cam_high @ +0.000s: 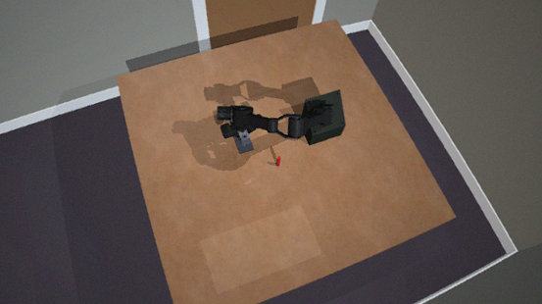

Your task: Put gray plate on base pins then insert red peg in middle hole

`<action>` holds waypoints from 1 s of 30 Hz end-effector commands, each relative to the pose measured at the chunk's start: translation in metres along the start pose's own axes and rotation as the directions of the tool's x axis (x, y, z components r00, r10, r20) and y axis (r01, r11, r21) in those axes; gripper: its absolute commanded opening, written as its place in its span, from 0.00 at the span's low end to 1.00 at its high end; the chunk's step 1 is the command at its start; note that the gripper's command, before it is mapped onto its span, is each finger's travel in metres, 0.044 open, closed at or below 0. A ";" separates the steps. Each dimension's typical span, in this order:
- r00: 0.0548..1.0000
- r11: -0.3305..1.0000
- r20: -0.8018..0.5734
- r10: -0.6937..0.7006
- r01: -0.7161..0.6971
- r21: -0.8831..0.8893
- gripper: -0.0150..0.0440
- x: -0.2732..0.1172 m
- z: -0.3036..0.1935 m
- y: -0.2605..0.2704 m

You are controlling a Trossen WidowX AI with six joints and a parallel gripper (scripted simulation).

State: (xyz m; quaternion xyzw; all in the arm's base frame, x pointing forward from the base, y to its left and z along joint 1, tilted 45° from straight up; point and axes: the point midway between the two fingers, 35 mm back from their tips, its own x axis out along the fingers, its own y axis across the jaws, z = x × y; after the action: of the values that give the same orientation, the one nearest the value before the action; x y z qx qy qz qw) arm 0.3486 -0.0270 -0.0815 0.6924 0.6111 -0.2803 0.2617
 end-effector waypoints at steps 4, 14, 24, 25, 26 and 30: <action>1.000 1.000 0.005 0.003 -0.003 0.005 0.25 0.000 0.004 0.001; 1.000 1.000 0.005 0.003 -0.003 0.005 0.25 0.015 0.004 0.001; 1.000 1.000 0.004 0.003 -0.003 0.005 0.25 0.029 0.004 0.001; 1.000 1.000 0.004 0.003 -0.003 0.005 0.25 0.031 0.004 0.001; 1.000 1.000 0.004 0.003 -0.003 0.005 0.25 0.033 0.004 0.001; 1.000 1.000 0.004 0.003 -0.003 0.005 0.25 0.038 0.004 0.001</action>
State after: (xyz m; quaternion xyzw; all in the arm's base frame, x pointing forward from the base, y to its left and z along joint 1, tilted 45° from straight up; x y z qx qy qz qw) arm 0.3518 -0.0050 -0.1092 0.6909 0.6105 -0.2838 0.2635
